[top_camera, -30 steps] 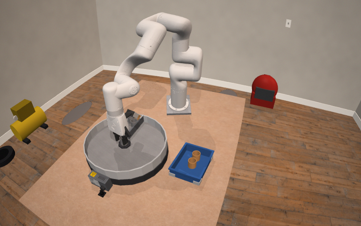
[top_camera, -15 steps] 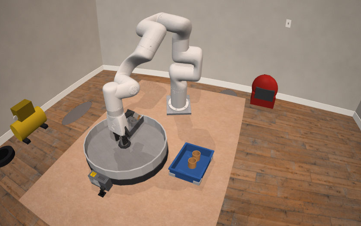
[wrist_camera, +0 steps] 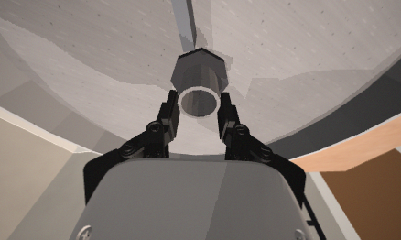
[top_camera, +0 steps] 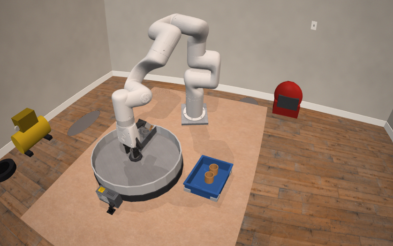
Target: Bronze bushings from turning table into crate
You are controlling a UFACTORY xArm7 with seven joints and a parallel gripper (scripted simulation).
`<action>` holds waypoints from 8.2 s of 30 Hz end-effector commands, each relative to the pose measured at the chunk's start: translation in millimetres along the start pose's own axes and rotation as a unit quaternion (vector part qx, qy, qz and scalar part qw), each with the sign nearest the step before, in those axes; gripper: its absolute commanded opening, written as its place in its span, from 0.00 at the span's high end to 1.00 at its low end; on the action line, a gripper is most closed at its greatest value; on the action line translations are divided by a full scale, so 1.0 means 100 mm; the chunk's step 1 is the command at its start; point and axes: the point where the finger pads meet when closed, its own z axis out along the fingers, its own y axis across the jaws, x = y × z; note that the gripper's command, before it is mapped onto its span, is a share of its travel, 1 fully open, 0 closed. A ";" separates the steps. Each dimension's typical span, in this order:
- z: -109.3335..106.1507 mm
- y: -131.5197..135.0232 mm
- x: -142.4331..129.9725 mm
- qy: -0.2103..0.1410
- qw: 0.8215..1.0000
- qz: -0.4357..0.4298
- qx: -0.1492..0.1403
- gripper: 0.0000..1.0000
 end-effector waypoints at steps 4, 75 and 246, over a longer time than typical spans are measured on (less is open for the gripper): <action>-0.05 0.00 -0.01 -0.002 1.000 0.000 0.000 0.52; -0.48 -0.05 0.08 -0.023 1.000 -0.011 -0.004 0.90; -0.08 -0.68 1.47 -0.337 0.921 -0.183 -0.067 1.00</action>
